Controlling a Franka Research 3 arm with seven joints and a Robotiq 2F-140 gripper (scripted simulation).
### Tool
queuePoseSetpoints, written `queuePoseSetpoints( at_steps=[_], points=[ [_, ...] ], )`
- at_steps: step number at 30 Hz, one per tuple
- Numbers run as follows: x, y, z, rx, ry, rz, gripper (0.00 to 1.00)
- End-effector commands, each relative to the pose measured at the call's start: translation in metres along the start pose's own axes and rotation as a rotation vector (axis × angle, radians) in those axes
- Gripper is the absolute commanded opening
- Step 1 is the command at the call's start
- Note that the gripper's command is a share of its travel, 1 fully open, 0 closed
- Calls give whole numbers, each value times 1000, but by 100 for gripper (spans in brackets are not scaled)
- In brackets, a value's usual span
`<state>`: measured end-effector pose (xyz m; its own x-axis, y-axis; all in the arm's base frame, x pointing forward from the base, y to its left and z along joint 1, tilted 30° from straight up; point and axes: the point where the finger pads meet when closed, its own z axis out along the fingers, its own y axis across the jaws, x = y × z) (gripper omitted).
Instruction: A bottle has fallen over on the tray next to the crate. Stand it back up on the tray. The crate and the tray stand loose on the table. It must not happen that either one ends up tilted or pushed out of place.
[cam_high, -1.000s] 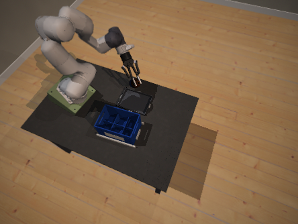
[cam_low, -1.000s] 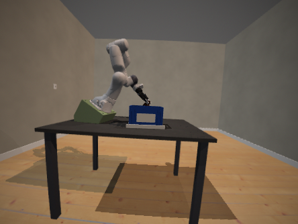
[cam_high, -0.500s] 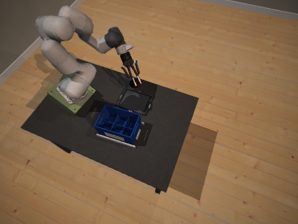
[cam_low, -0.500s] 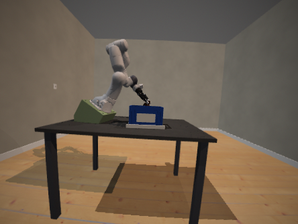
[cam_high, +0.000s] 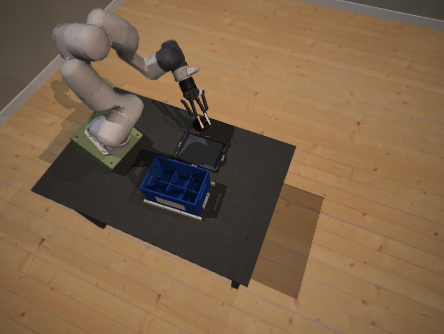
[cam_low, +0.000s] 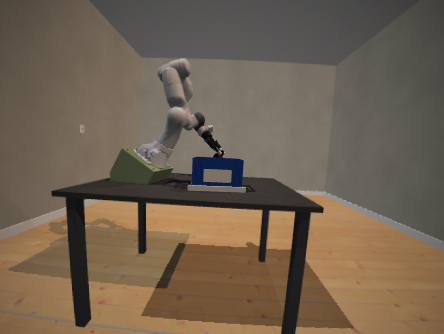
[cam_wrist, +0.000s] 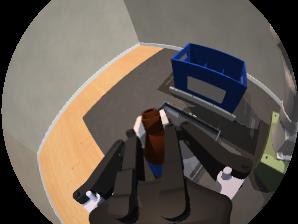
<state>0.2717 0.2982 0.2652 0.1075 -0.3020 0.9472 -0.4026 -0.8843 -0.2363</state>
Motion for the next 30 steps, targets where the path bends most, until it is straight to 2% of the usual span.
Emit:
queuePoseSetpoints(
  at_steps=[1,20,30],
  points=[
    [1,-1,-1,1,3,8,0],
    [1,-1,-1,1,5,8,0],
    [1,-1,-1,1,40,10,0]
  ],
)
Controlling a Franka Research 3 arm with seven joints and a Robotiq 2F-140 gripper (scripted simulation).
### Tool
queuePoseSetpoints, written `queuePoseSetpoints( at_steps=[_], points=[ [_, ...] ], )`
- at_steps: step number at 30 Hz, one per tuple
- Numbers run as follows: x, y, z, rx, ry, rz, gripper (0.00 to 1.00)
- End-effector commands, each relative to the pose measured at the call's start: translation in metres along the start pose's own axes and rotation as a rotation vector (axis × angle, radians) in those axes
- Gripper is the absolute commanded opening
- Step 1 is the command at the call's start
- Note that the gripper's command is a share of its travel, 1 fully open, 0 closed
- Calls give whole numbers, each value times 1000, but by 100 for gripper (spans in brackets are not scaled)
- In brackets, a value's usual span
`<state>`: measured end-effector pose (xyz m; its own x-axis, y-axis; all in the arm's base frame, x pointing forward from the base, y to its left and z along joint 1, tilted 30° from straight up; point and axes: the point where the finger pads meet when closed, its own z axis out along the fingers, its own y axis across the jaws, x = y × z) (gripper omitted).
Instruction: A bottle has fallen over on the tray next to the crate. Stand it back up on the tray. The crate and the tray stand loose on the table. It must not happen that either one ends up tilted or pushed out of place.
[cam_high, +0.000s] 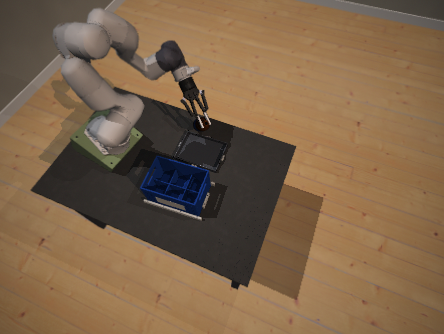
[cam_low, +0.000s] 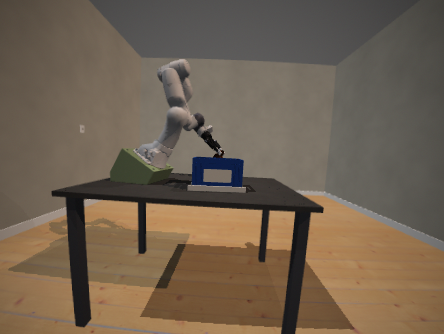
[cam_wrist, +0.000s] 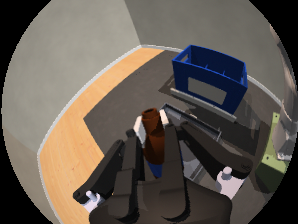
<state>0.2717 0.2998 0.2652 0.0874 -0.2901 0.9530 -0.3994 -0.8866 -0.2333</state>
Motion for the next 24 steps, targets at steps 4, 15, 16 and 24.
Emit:
queuePoseSetpoints(
  at_steps=[4,15,16,24],
  points=[
    [2,0,-1,-2,43,15,0],
    [0,0,-1,-2,106,15,0],
    [0,0,-1,-2,112,14,0],
    [-1,0,-1,-2,141,13,0]
  ],
)
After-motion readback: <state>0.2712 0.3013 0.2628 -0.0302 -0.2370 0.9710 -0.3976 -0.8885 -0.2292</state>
